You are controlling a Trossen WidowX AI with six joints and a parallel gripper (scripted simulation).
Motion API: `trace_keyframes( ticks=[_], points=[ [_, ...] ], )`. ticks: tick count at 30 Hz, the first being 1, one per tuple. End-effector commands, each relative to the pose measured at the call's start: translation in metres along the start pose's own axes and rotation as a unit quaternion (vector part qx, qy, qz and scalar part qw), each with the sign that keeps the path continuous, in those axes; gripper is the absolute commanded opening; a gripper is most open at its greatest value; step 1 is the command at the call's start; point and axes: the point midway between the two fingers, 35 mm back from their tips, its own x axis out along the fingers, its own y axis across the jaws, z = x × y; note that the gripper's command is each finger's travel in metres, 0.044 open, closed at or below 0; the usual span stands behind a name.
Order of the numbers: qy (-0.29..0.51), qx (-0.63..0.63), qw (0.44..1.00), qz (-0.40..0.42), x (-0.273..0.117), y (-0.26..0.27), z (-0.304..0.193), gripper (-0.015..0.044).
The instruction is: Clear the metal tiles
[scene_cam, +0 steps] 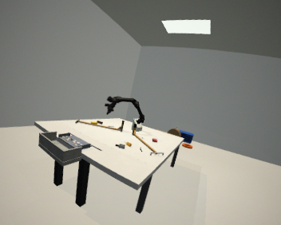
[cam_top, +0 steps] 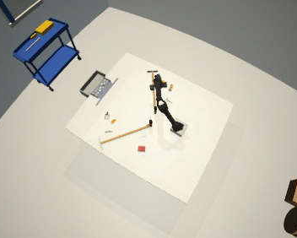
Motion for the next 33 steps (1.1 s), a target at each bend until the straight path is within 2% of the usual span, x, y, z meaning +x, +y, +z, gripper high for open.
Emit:
trace_keyframes(
  ticks=[1,5,14,33],
  points=[
    [-0.009,-0.039,0.999,-0.004,0.006,-0.021,0.01,0.0],
    [-0.016,-0.072,0.997,-0.006,0.011,-0.037,0.016,0.0],
    [-0.016,-0.073,0.997,-0.006,0.016,-0.038,0.015,0.0],
    [-0.016,-0.073,0.997,-0.006,0.064,-0.04,0.004,0.0]
  ],
)
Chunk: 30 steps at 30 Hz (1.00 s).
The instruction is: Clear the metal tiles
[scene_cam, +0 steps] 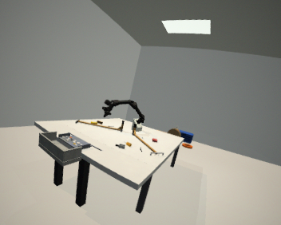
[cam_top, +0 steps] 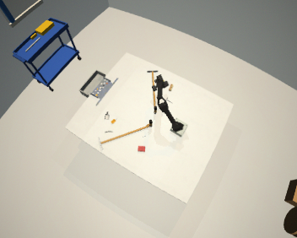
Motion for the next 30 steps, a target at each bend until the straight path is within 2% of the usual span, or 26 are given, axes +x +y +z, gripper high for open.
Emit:
trace_keyframes(
  ticks=[1,30],
  points=[
    [0.006,0.007,1.0,-0.002,0.014,-0.004,-0.008,0.0],
    [0.007,0.008,1.0,0.001,0.082,-0.002,-0.042,0.0]
  ],
)
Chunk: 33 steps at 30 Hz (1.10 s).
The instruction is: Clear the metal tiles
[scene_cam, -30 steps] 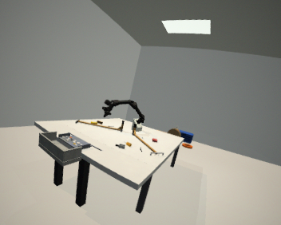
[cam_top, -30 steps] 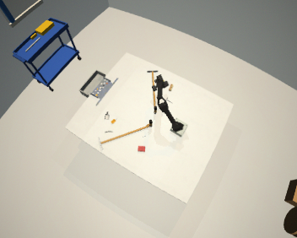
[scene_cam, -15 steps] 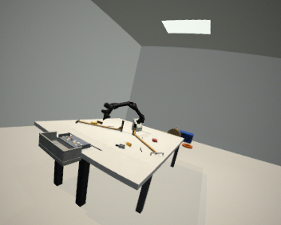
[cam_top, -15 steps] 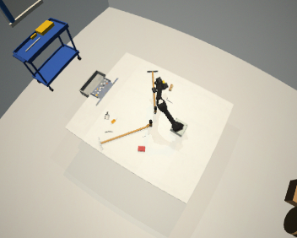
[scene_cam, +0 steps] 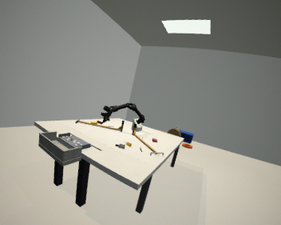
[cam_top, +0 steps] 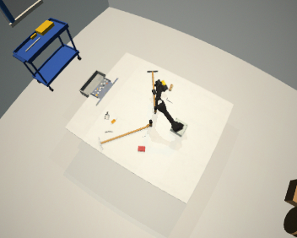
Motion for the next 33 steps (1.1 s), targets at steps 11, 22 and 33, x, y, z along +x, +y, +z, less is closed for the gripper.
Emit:
trace_keyframes(
  ticks=[11,22,33],
  points=[
    [0.007,0.008,1.0,0.001,0.032,-0.004,-0.026,0.0],
    [0.007,0.008,1.0,0.001,0.034,0.001,-0.024,0.0],
    [0.007,0.008,1.0,0.0,0.036,0.01,-0.019,0.0]
  ],
)
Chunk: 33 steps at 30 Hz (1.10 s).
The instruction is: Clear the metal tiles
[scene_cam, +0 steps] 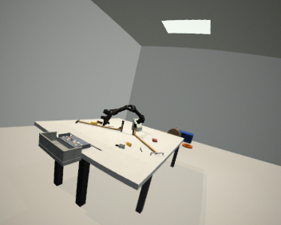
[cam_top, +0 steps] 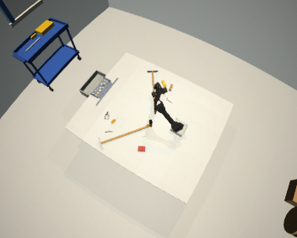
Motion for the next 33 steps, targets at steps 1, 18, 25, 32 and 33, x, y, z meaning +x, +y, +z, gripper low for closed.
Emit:
trace_keyframes(
  ticks=[1,18,25,32,33],
  points=[
    [-0.003,0.0,1.0,-0.001,0.0,0.004,0.004,0.0],
    [-0.003,0.0,1.0,-0.001,0.003,0.018,0.012,0.0],
    [-0.003,0.0,1.0,-0.001,0.004,0.024,0.014,0.0],
    [-0.003,0.0,1.0,-0.001,0.005,0.03,0.017,0.0],
    [-0.003,0.0,1.0,-0.001,0.005,0.031,0.017,0.0]
  ],
)
